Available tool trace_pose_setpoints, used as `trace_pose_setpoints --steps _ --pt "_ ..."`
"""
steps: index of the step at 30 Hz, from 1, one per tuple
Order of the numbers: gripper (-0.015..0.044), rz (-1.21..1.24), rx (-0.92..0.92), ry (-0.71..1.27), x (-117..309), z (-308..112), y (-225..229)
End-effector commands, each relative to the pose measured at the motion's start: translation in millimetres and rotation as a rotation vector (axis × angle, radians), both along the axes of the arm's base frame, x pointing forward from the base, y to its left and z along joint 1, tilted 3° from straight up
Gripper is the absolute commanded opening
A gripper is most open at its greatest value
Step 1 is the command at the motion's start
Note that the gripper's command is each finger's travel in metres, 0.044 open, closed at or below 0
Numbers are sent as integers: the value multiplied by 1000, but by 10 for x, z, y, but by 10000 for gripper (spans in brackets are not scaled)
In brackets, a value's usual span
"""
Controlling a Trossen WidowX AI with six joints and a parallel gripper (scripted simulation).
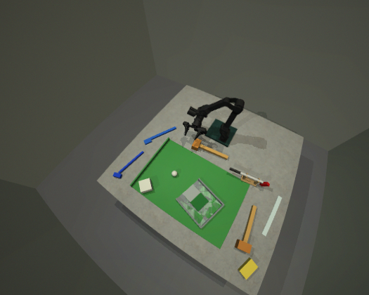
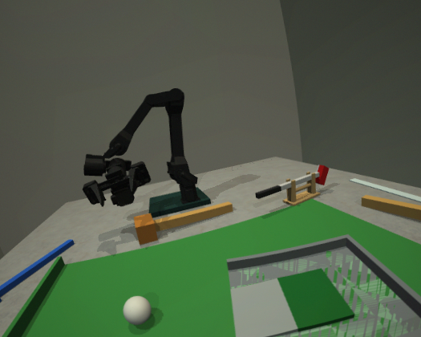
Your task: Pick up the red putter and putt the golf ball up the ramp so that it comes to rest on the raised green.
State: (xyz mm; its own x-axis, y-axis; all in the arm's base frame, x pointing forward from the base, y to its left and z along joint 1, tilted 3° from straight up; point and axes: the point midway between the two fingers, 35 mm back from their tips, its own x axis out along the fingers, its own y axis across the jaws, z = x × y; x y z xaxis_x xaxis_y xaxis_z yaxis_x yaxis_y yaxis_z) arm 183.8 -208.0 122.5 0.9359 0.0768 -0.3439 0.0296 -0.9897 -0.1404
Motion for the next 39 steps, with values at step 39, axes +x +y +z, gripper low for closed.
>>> trace_pose_setpoints --steps 39 --pt "440 2423 -2109 -1487 925 -192 3170"
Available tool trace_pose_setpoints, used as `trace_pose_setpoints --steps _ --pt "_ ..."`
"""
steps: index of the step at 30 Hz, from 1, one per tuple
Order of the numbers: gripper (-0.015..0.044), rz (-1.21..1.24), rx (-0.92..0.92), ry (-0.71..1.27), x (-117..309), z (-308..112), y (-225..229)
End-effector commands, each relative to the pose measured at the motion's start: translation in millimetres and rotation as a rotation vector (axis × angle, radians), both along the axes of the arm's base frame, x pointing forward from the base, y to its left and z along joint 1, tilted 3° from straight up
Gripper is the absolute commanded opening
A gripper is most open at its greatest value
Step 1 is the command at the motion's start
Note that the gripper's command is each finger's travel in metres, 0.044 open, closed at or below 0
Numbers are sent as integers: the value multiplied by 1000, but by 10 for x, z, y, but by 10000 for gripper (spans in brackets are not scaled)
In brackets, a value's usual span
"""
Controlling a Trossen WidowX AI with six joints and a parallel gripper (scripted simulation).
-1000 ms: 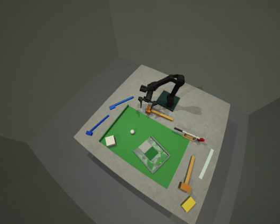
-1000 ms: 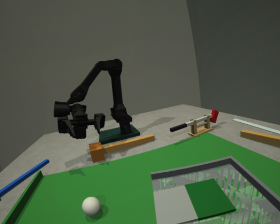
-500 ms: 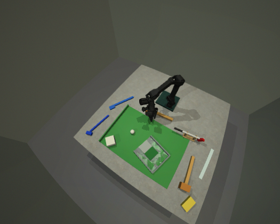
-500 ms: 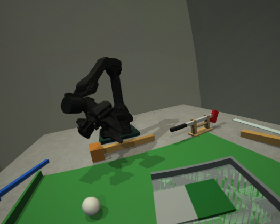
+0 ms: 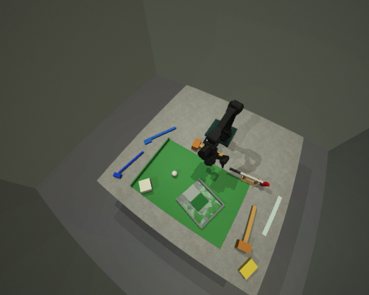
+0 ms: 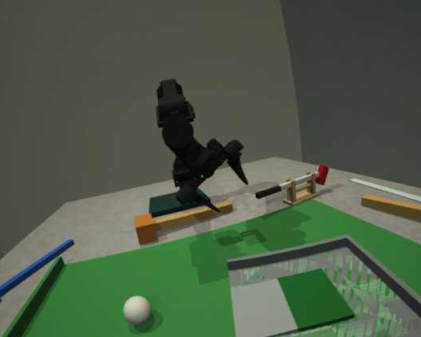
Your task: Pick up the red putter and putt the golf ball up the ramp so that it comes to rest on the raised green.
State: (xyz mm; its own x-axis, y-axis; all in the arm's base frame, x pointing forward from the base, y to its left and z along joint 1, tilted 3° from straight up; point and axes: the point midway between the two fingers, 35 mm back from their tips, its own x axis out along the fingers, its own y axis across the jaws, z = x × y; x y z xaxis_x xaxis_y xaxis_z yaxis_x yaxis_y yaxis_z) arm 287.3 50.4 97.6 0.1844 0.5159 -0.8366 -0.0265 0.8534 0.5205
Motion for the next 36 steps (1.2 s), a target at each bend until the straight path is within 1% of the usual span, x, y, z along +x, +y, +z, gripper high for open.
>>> trace_pose_setpoints --steps 1,11,12,27,33,36 --pt "440 753 -204 -237 -134 62 654" --pt "440 1561 -311 -481 -450 127 1282" --pt "440 1591 -313 -490 -467 130 1318" --pt "440 1601 -313 -493 -475 122 1334" --pt "440 1601 -313 -493 -478 -91 1338" --pt "440 1601 -313 -493 -483 -102 1339"
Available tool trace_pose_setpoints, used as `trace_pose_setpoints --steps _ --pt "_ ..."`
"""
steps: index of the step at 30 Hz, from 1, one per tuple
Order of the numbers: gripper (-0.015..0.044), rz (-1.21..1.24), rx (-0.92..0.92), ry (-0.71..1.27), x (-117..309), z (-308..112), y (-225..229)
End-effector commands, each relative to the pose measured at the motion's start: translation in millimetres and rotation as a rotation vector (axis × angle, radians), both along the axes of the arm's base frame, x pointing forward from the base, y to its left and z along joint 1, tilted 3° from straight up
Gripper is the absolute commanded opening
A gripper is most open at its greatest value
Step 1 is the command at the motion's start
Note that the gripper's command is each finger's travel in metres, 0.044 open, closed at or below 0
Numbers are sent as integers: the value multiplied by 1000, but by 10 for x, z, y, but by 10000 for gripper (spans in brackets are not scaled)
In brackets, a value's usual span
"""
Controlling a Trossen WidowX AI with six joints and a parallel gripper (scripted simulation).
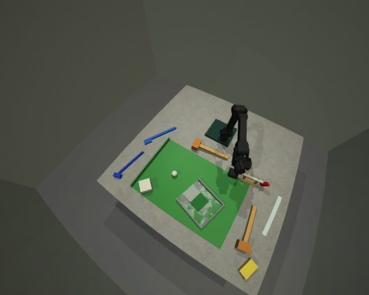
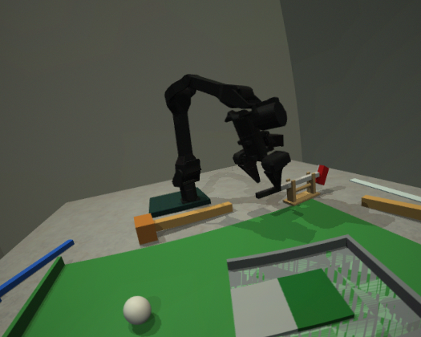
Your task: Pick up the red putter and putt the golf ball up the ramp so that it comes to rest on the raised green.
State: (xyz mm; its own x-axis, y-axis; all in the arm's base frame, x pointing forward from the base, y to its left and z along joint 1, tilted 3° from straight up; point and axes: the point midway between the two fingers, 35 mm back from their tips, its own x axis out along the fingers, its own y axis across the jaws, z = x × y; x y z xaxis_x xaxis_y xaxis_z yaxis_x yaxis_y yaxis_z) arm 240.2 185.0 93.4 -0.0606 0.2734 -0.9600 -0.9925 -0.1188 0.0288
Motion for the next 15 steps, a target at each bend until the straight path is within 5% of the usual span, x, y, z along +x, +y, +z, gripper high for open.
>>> trace_pose_setpoints --steps 1,15 --pt "440 5 -5 1 -12 -60 -7" --pt "440 5 -5 1 -20 -321 -4"
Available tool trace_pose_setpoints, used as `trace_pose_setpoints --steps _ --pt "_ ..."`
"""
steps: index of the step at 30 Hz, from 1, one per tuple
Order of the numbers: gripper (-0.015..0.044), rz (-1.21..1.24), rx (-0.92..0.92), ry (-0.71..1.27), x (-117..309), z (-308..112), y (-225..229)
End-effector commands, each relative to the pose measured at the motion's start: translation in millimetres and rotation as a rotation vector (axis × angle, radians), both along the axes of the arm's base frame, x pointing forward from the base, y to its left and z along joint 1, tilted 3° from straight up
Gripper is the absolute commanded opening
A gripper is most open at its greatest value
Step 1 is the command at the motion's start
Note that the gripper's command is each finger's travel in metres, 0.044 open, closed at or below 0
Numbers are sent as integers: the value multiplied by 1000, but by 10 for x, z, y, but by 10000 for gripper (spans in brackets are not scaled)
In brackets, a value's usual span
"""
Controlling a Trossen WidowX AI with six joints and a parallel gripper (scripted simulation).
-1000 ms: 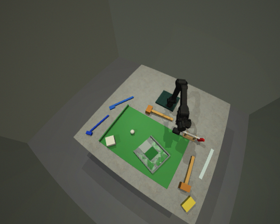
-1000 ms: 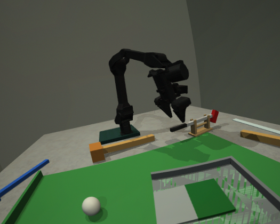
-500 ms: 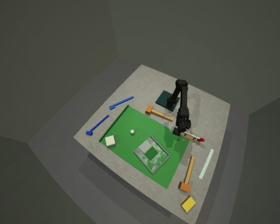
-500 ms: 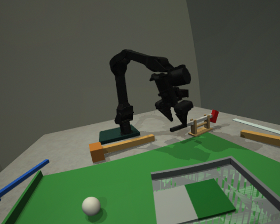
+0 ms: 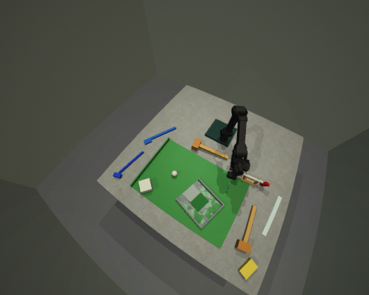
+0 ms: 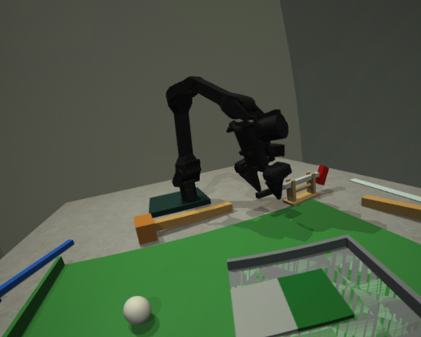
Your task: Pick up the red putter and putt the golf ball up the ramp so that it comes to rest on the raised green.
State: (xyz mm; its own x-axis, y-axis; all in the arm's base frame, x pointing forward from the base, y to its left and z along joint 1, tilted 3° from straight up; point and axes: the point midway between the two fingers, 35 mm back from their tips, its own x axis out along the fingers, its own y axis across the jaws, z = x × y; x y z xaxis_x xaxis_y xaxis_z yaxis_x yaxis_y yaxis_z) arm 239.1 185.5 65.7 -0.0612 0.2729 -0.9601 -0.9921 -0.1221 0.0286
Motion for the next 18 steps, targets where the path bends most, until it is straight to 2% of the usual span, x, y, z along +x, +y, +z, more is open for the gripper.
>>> trace_pose_setpoints --steps 1,17,18 --pt "440 2 -5 1 -10 -56 -8" --pt "440 2 -5 2 -18 -251 -7" --pt "414 2 0 -1 -6 -218 4"
